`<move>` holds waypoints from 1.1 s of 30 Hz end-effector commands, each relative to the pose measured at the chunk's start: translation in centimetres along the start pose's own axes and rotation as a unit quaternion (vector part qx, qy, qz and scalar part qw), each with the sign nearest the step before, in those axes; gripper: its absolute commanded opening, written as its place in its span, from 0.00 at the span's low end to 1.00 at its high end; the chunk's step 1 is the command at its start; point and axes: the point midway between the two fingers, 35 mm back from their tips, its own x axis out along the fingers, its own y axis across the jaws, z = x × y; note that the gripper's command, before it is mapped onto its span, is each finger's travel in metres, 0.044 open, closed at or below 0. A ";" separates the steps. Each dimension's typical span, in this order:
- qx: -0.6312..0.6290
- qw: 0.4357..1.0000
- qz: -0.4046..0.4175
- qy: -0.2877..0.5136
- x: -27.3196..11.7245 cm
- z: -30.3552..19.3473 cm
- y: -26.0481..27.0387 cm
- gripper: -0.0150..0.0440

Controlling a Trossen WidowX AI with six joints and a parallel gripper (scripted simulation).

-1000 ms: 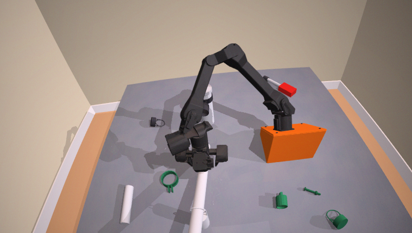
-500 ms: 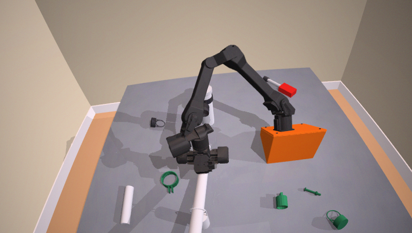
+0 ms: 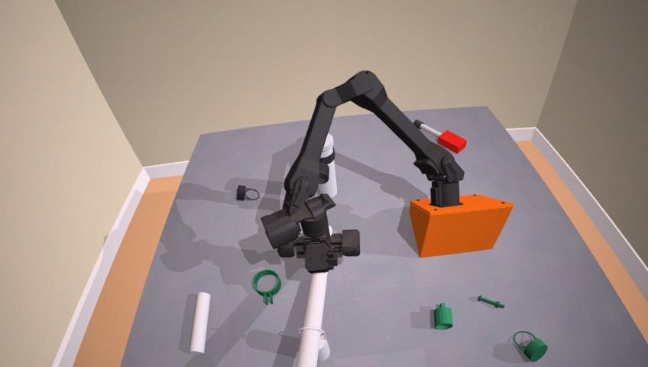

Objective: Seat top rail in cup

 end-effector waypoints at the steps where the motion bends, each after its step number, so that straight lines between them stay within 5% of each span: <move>1: -0.003 1.000 0.000 0.014 -0.9 -0.2 0.0 0.25; 22: -0.001 0.984 -0.004 0.177 -8.4 -4.0 -0.1 0.25; 33: 0.000 0.985 -0.001 0.172 -8.2 -3.8 0.0 0.25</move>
